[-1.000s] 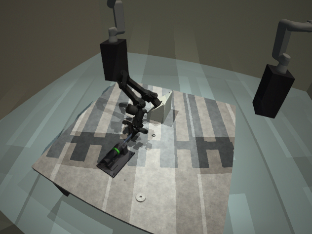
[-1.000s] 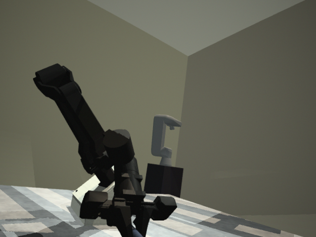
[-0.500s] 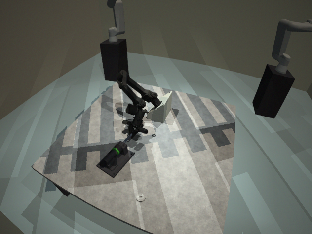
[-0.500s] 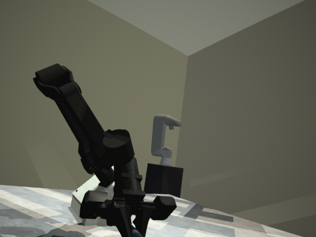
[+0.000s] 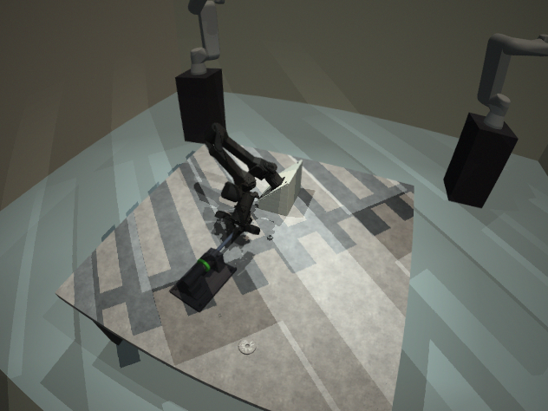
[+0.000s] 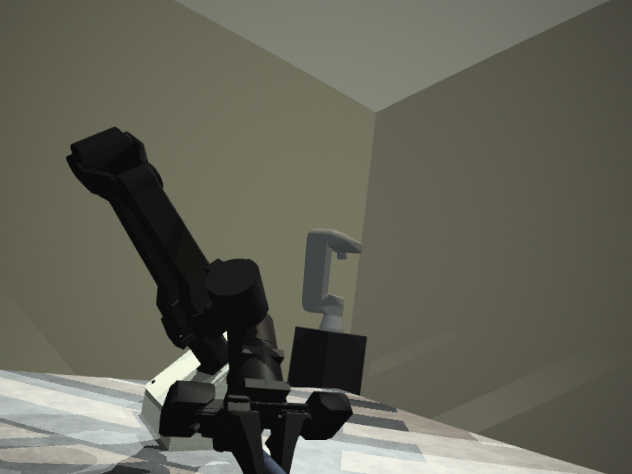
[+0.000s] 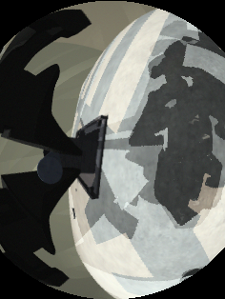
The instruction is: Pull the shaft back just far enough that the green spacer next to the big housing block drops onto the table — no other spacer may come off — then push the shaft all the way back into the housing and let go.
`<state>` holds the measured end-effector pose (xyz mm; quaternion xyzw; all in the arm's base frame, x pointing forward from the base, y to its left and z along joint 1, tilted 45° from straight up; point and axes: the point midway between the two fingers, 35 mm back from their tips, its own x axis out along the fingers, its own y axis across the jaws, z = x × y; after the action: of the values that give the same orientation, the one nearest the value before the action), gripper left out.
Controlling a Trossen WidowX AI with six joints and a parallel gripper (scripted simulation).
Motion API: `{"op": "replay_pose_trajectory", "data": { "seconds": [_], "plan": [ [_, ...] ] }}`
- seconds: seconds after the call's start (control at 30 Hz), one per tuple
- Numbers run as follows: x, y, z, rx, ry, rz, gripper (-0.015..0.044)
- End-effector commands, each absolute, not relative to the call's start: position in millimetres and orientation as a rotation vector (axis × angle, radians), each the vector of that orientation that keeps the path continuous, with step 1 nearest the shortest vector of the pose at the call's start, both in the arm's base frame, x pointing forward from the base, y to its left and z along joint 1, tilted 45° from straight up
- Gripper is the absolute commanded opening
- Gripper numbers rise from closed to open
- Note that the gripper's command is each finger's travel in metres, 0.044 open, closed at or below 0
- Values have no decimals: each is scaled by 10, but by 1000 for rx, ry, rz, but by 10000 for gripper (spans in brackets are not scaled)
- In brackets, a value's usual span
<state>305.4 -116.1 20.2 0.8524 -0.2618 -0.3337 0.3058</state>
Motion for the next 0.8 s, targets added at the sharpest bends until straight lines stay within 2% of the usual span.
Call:
{"op": "replay_pose_trajectory", "data": {
  "seconds": [0.0,0.77],
  "plan": [
    [3044,-1157,203,2260,-694,-881,0],
    [3023,-1152,199,2260,-694,-881,0]
  ]
}}
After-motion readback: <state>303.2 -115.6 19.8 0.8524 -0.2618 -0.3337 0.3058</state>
